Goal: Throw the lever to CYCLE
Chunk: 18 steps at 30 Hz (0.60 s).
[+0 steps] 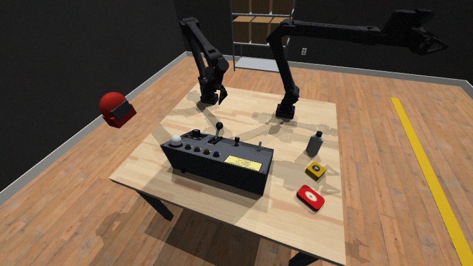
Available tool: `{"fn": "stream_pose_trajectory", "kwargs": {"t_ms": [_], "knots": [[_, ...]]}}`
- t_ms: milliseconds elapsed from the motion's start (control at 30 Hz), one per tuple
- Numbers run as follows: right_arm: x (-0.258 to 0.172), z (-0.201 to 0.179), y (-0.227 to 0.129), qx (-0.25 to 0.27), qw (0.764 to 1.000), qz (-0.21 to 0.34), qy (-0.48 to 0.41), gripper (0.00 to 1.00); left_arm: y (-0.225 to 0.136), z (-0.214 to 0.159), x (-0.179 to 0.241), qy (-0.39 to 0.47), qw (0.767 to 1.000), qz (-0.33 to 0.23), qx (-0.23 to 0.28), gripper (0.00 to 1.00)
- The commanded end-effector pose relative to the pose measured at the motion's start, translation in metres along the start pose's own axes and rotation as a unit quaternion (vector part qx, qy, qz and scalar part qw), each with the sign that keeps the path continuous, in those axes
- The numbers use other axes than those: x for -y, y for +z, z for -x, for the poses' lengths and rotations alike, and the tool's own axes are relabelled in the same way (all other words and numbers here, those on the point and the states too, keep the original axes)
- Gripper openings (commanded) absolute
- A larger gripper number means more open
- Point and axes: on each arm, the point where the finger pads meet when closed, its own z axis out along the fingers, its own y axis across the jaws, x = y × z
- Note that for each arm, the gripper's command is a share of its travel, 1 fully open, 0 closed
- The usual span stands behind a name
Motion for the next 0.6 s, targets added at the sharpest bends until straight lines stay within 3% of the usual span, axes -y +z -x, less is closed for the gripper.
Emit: {"fn": "stream_pose_trajectory", "kwargs": {"t_ms": [0,567], "knots": [[-0.0124,0.046,-0.0132,0.035,0.998,0.02,0.042,1.0,-0.0068,0.02,-0.0065,-0.005,1.0,0.005,0.015,1.0],[-0.0124,0.0476,-0.0139,0.036,0.998,0.021,0.044,1.0,-0.0068,0.02,-0.0065,-0.005,1.0,0.005,0.015,1.0]]}}
